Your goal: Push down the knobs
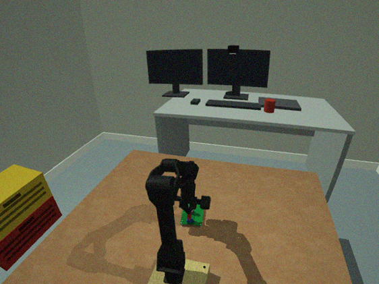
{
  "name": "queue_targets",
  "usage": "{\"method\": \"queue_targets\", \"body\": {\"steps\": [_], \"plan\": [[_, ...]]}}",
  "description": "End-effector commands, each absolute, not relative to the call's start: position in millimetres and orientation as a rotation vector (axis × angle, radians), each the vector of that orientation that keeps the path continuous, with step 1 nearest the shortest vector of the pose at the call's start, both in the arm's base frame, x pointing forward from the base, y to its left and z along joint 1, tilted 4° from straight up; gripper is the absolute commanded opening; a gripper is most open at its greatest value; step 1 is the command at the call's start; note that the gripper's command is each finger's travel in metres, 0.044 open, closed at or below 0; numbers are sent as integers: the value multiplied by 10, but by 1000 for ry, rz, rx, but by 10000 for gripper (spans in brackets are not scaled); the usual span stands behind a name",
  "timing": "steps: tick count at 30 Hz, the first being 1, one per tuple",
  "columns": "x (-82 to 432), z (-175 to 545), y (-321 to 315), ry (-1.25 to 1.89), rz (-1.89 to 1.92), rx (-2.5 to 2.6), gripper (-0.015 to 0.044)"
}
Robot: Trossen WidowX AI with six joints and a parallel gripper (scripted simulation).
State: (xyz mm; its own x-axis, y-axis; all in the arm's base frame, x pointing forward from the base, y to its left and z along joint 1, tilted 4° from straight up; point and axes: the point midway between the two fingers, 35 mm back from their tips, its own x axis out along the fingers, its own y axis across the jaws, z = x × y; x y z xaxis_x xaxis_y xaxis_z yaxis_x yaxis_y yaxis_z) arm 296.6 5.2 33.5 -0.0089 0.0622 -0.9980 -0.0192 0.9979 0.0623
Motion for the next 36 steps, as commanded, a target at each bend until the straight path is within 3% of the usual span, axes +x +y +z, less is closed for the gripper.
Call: {"method": "queue_targets", "body": {"steps": [1,36], "plan": [[2985,197,53,1594,60,32,0],[2988,220,51,1594,60,32,0]]}}
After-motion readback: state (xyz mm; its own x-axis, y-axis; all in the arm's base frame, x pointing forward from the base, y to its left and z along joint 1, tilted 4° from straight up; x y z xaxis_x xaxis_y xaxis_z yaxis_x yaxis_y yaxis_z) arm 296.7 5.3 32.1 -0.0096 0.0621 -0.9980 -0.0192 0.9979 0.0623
